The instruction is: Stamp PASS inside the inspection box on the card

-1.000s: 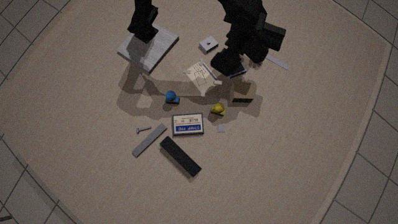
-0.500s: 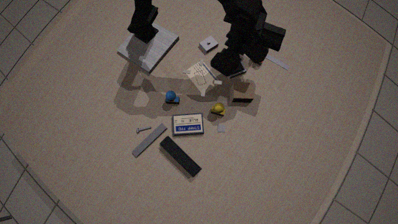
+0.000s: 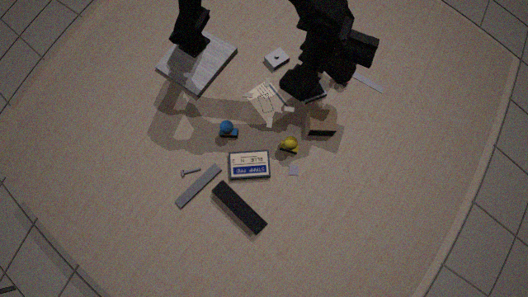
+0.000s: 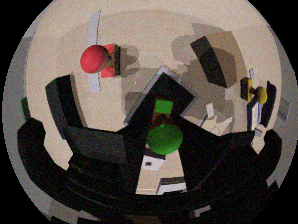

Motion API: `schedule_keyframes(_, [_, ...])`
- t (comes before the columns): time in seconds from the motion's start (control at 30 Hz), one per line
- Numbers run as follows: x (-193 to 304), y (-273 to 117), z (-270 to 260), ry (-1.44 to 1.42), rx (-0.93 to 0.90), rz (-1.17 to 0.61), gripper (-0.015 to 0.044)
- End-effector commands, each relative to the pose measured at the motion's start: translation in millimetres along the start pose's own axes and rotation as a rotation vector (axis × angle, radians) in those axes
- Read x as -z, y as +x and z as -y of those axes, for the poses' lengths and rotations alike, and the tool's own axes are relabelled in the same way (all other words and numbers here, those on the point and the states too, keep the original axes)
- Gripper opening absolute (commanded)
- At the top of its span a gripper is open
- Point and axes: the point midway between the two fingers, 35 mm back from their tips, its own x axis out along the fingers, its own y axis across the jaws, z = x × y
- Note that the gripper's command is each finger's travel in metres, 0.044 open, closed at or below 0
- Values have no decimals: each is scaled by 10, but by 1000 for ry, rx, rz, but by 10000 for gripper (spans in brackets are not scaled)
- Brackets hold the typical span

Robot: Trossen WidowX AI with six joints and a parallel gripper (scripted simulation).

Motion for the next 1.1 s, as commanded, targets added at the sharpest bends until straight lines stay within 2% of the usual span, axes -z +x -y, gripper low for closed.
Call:
schedule_keyframes(0.0, [-6,1,5,0,3,3,0])
schedule_keyframes(1.07, [-14,-197,3,0,3,3,0])
